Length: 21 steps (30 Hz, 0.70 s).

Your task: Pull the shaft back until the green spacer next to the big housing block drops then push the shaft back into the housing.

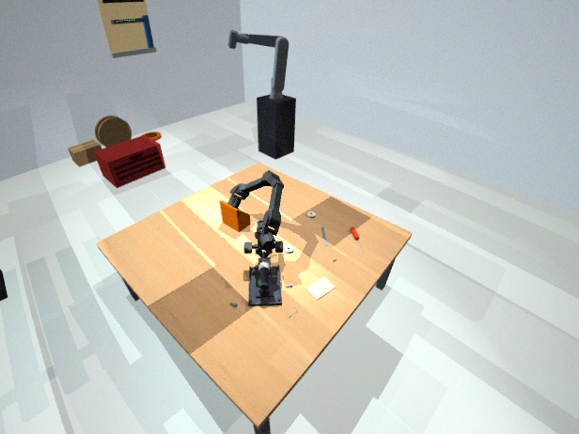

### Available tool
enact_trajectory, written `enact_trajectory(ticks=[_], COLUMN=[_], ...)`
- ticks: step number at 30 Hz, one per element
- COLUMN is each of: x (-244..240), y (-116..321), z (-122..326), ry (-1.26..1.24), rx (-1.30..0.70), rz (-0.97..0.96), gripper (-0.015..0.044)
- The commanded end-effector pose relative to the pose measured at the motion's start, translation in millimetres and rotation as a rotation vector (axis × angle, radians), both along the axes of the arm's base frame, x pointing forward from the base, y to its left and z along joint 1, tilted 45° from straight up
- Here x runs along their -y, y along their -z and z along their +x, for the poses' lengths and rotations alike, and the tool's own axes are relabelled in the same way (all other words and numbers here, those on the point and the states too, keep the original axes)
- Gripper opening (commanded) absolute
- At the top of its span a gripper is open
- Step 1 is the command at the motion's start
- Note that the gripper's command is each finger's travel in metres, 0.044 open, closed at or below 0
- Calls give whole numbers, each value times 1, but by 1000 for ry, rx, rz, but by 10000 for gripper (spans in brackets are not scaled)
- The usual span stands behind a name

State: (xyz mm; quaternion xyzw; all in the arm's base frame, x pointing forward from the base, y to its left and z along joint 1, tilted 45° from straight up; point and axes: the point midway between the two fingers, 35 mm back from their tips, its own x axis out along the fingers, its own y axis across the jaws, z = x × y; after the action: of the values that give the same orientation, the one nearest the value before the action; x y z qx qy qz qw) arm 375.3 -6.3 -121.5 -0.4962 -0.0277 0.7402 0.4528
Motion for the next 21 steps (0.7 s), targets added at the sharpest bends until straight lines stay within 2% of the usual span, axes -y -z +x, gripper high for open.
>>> enact_trajectory(ticks=[1, 21], x=[2, 4], y=[2, 3], z=[3, 5], ry=[0, 0], rx=[4, 4], rz=[-9, -9], gripper=[0, 0])
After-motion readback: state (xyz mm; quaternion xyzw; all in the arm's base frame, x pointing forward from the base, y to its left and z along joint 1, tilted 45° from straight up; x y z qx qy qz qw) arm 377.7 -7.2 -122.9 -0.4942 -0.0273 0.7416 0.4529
